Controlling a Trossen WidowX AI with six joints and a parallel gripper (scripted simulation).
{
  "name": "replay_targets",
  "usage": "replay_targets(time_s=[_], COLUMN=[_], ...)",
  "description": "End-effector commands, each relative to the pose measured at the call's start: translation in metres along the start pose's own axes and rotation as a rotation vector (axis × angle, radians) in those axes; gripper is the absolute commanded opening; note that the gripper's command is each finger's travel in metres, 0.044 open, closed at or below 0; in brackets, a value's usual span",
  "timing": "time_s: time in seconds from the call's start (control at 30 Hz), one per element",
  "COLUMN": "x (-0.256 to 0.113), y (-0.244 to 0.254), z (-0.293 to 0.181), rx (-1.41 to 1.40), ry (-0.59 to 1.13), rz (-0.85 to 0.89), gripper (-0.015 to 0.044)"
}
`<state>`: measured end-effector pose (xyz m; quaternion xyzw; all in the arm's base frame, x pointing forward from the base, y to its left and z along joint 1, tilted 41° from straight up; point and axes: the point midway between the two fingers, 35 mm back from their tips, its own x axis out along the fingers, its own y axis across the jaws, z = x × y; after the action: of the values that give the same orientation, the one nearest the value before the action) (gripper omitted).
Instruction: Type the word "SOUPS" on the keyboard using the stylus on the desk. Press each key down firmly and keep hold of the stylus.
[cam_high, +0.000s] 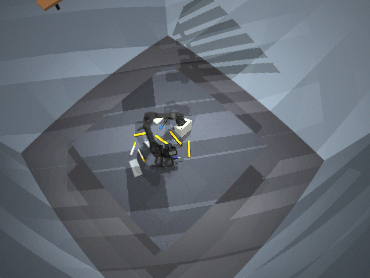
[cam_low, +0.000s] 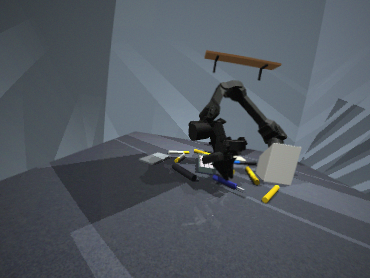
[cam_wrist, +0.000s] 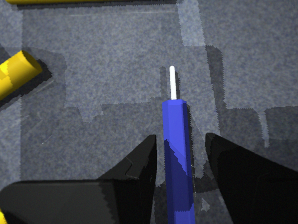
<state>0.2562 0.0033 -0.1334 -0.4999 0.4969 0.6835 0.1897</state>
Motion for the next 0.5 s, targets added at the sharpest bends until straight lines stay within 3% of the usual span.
replay_targets(time_s=[0.0, 0.47], x=[0.0041, 0.0094], y=[0.0011, 0.0012], z=[-0.0009, -0.0040], rx=[-0.004, -0.003], ry=[0.000, 0.001], rz=[0.007, 0.007], gripper=[0.0150, 0.0150])
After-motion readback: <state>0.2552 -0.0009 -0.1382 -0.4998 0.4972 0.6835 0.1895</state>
